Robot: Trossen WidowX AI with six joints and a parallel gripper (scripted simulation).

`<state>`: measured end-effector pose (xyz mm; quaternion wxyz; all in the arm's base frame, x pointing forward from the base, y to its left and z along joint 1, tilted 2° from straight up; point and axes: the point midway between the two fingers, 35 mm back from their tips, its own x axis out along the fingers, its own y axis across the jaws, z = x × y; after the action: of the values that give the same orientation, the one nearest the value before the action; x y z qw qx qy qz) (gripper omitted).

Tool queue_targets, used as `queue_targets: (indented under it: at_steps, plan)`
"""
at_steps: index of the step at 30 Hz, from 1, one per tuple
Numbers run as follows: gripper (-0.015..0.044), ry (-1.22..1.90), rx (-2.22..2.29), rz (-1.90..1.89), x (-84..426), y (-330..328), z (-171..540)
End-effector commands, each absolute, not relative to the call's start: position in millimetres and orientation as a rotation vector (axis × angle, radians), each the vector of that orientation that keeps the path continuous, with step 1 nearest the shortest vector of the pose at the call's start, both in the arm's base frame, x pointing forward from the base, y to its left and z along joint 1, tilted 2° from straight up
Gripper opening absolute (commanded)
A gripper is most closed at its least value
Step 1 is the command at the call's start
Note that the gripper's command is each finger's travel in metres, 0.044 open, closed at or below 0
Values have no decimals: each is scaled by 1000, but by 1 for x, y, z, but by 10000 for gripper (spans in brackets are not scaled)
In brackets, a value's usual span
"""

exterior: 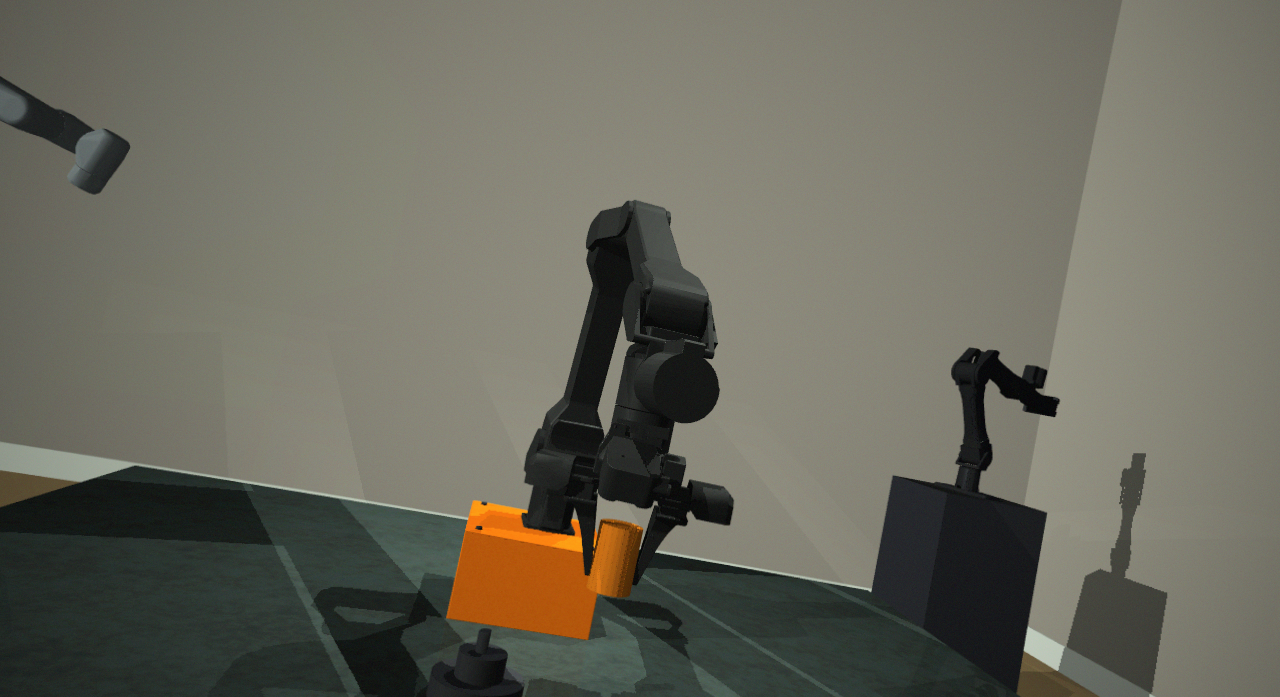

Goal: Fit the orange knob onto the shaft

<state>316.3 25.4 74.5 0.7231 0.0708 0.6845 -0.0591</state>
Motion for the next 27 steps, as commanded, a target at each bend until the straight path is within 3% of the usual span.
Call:
queue_targets:
  at_steps: [1, 27]
  plan:
    - [0, 1518, 154, -125, 315, 12, 68]
    - [0, 1516, 141, -120, 305, -69, 44]
